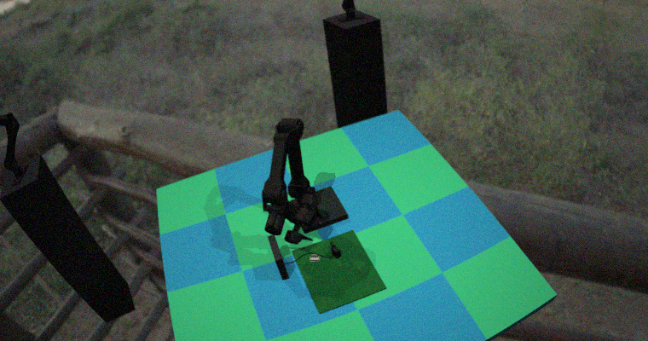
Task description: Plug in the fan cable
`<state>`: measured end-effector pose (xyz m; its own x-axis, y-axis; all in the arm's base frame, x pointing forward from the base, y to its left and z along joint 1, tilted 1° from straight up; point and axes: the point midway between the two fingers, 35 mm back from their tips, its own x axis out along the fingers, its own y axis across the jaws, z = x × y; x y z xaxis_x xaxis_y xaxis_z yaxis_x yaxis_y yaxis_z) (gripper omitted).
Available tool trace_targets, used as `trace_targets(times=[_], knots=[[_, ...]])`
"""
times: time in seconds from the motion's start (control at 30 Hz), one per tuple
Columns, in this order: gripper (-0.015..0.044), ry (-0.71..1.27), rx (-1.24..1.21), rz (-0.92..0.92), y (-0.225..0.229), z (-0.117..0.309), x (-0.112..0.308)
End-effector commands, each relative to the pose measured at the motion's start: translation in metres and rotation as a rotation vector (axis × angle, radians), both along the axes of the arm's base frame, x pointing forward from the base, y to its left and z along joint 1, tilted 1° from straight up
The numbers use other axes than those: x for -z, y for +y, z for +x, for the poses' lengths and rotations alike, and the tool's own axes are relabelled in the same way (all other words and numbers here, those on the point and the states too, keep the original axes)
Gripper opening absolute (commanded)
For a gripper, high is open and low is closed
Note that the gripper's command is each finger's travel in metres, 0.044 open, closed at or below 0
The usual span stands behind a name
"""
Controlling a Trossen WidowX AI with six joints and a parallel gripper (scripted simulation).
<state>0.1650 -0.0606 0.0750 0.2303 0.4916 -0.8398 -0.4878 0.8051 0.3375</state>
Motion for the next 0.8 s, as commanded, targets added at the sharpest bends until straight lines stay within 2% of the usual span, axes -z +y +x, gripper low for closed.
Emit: trace_targets(times=[0.0,0.33,0.63,0.73,0.77], knots=[[0.0440,0.074,0.002,-0.074,-0.002,0.003,-0.005],[0.0440,0.222,0.044,-0.282,-0.004,0.012,-0.020],[0.0440,0.265,0.129,-0.483,-0.005,0.024,-0.041],[0.0440,0.263,0.149,-0.519,-0.004,0.027,-0.045],[0.0440,0.271,0.119,-0.473,-0.003,0.024,-0.038]])
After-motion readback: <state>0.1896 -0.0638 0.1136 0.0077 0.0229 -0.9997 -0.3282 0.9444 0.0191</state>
